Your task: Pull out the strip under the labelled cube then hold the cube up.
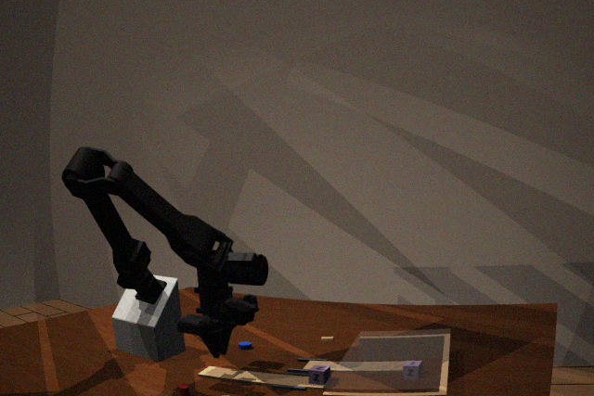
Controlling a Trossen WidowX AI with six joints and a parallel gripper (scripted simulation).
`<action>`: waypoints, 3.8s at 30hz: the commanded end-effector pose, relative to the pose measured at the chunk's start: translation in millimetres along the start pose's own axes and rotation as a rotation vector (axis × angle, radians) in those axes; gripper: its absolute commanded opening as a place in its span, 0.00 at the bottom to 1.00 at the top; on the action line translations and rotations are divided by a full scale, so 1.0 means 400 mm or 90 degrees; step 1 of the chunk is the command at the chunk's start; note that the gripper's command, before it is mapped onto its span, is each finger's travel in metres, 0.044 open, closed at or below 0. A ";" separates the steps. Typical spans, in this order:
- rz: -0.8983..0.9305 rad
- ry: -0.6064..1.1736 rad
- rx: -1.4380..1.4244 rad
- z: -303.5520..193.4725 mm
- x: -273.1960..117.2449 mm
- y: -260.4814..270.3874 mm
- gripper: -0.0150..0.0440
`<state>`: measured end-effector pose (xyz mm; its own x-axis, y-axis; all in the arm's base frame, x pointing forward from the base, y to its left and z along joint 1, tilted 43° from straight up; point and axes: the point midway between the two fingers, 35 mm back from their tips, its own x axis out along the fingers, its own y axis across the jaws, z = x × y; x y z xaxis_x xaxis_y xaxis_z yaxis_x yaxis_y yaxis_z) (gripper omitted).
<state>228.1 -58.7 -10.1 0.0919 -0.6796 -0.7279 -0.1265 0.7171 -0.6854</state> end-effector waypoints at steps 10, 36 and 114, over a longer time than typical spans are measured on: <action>-0.001 -0.005 0.035 0.105 -0.011 0.010 1.00; -0.001 -0.007 0.036 0.298 -0.031 0.028 1.00; 0.001 -0.010 0.044 0.506 0.064 0.044 0.43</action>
<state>427.7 -32.4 -45.3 0.1065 -0.6761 -0.7291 -0.0587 0.7277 -0.6834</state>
